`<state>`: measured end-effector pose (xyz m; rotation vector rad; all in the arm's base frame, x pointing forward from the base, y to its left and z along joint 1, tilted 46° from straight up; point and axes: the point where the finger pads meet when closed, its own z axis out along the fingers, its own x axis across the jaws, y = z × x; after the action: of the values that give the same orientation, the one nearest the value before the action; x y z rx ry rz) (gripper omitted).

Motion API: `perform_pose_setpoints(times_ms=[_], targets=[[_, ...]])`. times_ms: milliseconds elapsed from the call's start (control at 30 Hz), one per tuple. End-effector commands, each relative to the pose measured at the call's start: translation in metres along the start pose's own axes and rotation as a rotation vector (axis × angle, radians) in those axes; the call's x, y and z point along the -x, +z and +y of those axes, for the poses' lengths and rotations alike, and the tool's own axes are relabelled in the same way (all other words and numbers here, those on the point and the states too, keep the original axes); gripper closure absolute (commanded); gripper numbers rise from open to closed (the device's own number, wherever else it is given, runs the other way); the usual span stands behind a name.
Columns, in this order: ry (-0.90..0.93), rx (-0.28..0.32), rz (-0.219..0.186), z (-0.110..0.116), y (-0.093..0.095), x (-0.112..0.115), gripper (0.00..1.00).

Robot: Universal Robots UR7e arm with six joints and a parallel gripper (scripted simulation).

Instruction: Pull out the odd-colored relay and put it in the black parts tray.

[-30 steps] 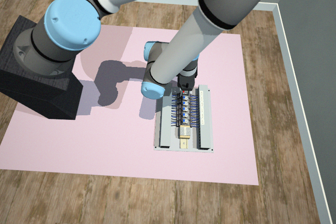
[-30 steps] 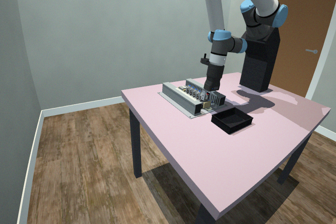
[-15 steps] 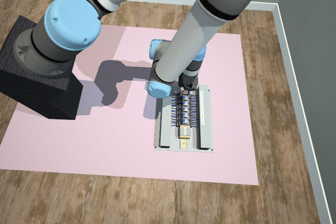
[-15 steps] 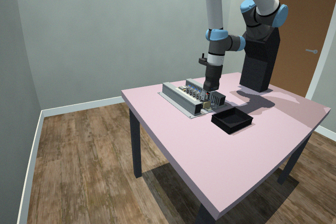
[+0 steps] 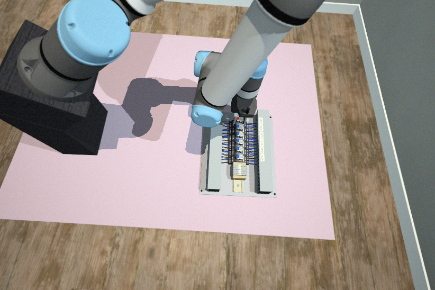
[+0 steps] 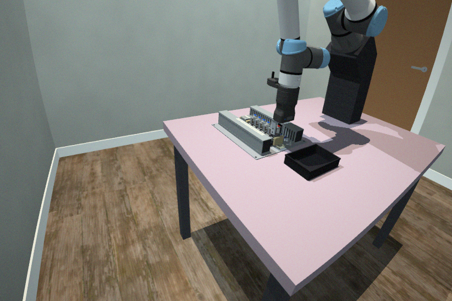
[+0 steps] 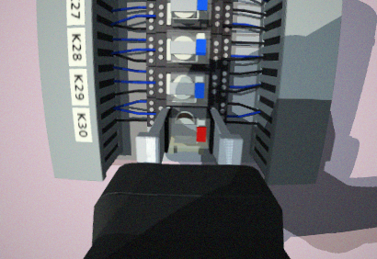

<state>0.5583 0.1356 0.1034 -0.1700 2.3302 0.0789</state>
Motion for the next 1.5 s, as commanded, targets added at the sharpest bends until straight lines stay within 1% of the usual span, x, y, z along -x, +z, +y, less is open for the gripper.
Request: perform_pose_setpoints(times_ms=[0, 267, 633, 700, 1200, 1267, 1467], targets=[[0.0, 0.0, -0.001, 0.0, -0.001, 0.0, 1.0], [0.0, 0.0, -0.001, 0.0, -0.004, 0.0, 1.0], [0.0, 0.0, -0.001, 0.0, -0.017, 0.001, 1.0], [0.0, 0.0, -0.001, 0.0, -0.017, 0.001, 1.0], [0.0, 0.0, -0.001, 0.0, -0.044, 0.001, 1.0], [0.0, 0.0, -0.001, 0.0, -0.044, 0.001, 1.0], [0.0, 0.0, -0.001, 0.0, -0.055, 0.002, 1.0]])
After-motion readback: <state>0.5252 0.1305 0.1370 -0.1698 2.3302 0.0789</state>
